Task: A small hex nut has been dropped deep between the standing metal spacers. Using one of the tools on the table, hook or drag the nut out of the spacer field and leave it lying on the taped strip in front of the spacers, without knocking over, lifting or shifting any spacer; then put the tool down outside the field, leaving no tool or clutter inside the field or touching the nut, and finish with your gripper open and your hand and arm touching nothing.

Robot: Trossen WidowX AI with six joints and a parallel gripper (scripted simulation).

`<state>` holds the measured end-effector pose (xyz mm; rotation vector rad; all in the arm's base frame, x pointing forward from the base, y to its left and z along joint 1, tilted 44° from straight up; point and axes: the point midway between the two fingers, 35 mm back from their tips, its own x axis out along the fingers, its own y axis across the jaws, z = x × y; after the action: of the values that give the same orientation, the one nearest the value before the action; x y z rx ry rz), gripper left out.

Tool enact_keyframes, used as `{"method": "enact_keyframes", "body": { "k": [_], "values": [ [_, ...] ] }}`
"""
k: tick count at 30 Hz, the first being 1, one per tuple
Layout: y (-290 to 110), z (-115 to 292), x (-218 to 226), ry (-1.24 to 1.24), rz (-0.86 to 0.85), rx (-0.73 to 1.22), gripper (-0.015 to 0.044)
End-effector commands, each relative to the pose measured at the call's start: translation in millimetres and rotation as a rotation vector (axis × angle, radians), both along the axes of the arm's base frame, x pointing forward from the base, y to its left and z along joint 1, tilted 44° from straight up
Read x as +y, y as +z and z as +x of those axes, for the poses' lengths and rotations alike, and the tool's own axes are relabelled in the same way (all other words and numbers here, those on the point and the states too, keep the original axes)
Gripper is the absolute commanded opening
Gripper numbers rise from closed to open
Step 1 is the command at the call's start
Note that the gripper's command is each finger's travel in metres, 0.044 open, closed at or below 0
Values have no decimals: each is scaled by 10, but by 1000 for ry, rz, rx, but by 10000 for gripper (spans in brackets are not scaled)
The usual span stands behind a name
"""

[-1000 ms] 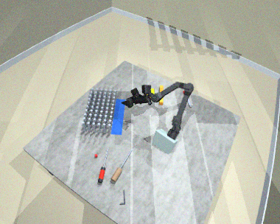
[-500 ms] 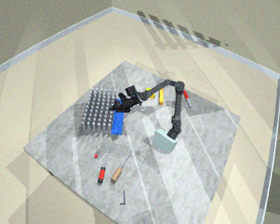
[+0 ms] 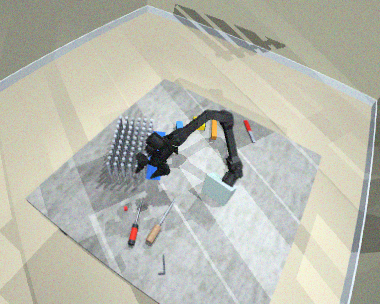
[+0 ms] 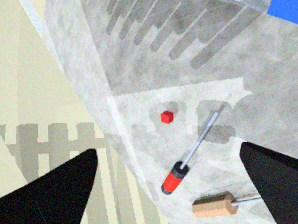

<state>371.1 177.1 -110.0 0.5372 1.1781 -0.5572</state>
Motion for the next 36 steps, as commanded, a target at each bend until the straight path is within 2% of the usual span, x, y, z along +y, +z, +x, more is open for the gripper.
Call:
{"method": "enact_keyframes", "body": {
  "k": [1,10,19,36],
  "values": [
    [-416,-461,331,-230,-77,76,440],
    [-868,-1140,590,-515,-234,42,440],
    [-1211,-1806,629,-759,-390,-164,440],
    [-1201,-1773,598,-765,-394,-172,440]
  ]
}}
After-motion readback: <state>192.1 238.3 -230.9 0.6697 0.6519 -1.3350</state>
